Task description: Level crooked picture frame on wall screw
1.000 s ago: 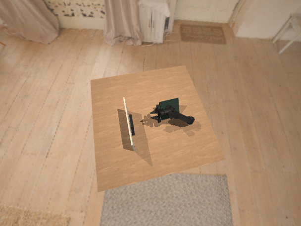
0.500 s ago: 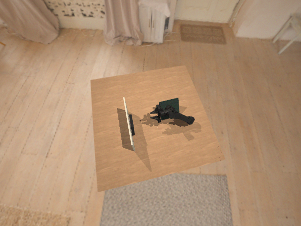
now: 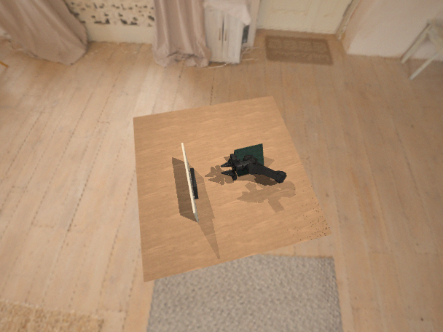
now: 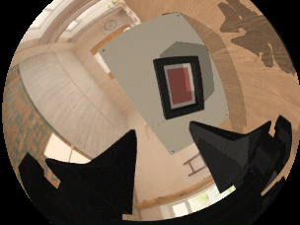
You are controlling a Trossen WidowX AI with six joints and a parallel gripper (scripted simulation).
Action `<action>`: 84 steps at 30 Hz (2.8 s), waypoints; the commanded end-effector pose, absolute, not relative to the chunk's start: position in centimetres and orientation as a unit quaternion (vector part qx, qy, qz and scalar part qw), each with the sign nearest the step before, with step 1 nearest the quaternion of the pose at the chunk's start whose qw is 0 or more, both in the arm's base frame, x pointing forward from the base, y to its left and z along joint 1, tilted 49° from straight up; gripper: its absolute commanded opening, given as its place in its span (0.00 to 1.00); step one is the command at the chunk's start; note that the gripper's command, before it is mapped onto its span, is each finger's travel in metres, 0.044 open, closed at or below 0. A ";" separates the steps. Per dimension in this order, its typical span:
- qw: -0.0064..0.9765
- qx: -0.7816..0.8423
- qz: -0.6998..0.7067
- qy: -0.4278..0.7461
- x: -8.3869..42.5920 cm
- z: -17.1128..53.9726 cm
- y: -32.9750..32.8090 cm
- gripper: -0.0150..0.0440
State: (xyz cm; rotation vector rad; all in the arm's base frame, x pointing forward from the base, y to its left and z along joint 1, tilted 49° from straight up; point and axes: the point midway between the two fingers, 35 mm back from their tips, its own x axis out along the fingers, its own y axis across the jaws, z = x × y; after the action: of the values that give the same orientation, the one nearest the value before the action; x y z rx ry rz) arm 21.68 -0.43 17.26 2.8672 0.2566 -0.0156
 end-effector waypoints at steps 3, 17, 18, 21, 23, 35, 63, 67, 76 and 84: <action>0.127 0.988 -0.006 0.091 21.7 17.2 -0.4 0.69; 0.127 0.988 -0.006 0.091 21.7 17.2 -0.4 0.69; 0.127 0.988 -0.006 0.091 21.7 17.2 -0.4 0.69; 0.136 0.987 -0.005 0.089 22.3 17.3 -0.3 0.69; 0.143 0.986 -0.004 0.089 23.2 17.2 0.1 0.69; 0.180 0.980 0.002 0.091 27.1 15.6 3.9 0.69; 0.180 0.979 0.004 0.090 34.8 15.3 5.2 0.69; 0.180 0.979 0.004 0.090 35.2 15.2 5.3 0.69; 0.180 0.979 0.004 0.090 35.2 15.2 5.3 0.69; 0.180 0.979 0.004 0.090 35.5 15.2 5.4 0.69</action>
State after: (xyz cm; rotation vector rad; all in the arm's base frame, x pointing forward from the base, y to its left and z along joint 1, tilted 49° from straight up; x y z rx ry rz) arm 35.18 5.41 15.14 2.7725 0.2637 0.0108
